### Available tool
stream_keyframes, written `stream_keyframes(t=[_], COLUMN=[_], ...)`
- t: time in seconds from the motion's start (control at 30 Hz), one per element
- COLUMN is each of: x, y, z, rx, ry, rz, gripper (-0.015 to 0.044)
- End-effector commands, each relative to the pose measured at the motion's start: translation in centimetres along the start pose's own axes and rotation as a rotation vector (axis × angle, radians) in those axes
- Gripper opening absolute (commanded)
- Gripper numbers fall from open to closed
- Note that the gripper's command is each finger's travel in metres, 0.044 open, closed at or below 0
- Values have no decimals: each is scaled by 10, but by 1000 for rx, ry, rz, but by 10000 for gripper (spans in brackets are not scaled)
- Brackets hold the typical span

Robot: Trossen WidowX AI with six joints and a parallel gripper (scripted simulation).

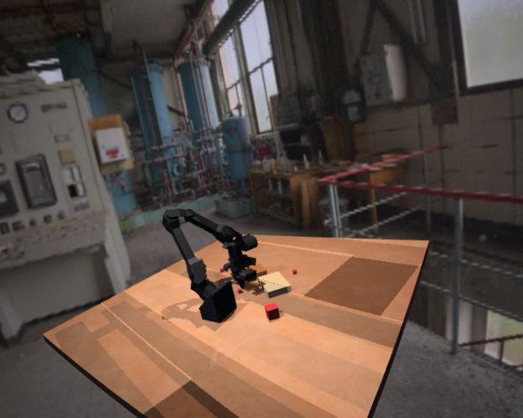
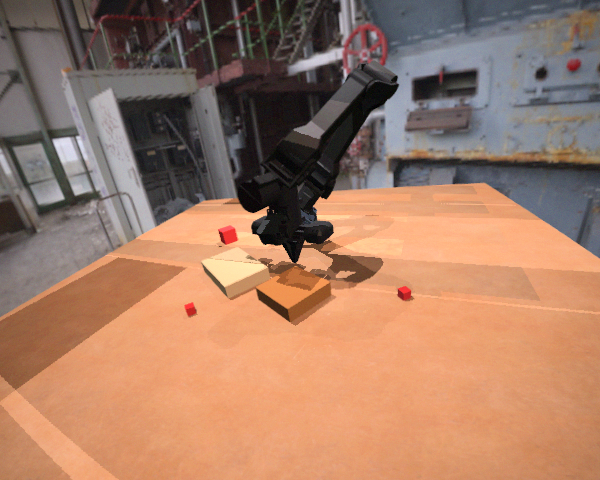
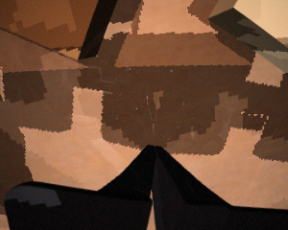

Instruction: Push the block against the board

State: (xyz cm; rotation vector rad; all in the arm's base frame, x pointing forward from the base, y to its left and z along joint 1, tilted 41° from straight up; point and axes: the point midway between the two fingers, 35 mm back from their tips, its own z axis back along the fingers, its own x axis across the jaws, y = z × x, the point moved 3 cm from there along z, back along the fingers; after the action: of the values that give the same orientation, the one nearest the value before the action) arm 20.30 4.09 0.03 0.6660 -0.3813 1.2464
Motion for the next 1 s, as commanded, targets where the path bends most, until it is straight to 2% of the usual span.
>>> stream_keyframes(t=[0.0,0.1,0.23,0.47,0.97], x=[1,0,-1,-1,-57], y=[-6,-2,0,-2,-155], z=[1,9,54,51,67], rx=[-7,-2,-7,-7,-18], ry=[-4,1,-2,-8,-1], rz=[6,1,6,-4,-281], gripper=[0,0,0,0,0])
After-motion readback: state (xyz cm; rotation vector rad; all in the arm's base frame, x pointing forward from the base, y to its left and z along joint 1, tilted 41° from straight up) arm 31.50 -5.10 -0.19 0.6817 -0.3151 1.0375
